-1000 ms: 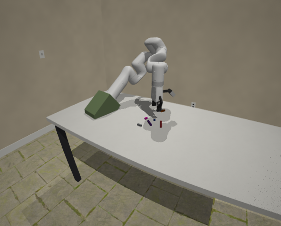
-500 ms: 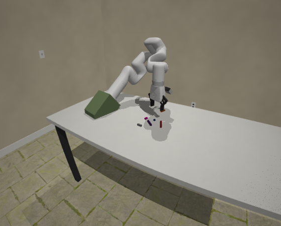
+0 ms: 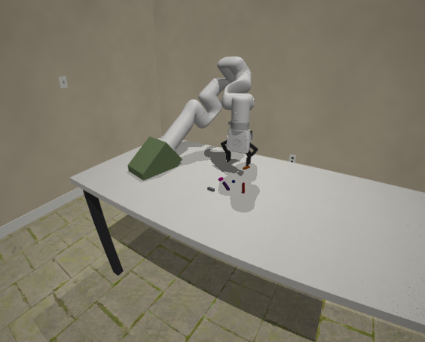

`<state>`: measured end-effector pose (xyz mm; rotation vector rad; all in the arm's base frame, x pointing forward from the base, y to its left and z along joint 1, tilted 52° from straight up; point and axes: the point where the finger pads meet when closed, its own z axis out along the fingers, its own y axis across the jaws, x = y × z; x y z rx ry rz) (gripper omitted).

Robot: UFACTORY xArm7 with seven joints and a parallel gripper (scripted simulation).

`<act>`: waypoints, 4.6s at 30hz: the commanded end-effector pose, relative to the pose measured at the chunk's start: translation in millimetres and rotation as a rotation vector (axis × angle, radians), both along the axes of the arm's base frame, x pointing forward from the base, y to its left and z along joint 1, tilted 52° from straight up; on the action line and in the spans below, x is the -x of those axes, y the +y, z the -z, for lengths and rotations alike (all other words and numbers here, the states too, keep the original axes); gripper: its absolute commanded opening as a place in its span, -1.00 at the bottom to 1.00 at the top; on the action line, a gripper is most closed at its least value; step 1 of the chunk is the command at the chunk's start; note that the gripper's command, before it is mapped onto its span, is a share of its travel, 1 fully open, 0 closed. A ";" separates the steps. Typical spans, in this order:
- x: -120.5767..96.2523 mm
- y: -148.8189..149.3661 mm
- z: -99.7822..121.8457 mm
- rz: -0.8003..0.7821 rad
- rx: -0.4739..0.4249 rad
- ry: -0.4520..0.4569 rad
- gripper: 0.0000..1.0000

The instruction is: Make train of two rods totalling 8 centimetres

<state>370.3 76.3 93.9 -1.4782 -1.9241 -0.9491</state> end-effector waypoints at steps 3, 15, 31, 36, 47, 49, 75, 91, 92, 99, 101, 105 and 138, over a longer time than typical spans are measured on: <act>-0.4 0.2 -3.0 -0.112 -0.003 -0.161 1.00; 1.0 3.7 -7.6 -0.334 0.003 -0.448 1.00; 1.6 5.2 -9.6 -0.433 0.006 -0.574 1.00; 1.6 5.2 -9.6 -0.433 0.006 -0.574 1.00; 1.6 5.2 -9.6 -0.433 0.006 -0.574 1.00; 1.6 5.2 -9.6 -0.433 0.006 -0.574 1.00; 1.6 5.2 -9.6 -0.433 0.006 -0.574 1.00; 1.6 5.2 -9.6 -0.433 0.006 -0.574 1.00; 1.6 5.2 -9.6 -0.433 0.006 -0.574 1.00; 1.6 5.2 -9.6 -0.433 0.006 -0.574 1.00; 1.6 5.2 -9.6 -0.433 0.006 -0.574 1.00; 1.6 5.2 -9.6 -0.433 0.006 -0.574 1.00; -19.4 -41.9 37.2 -0.633 0.010 -0.832 -0.51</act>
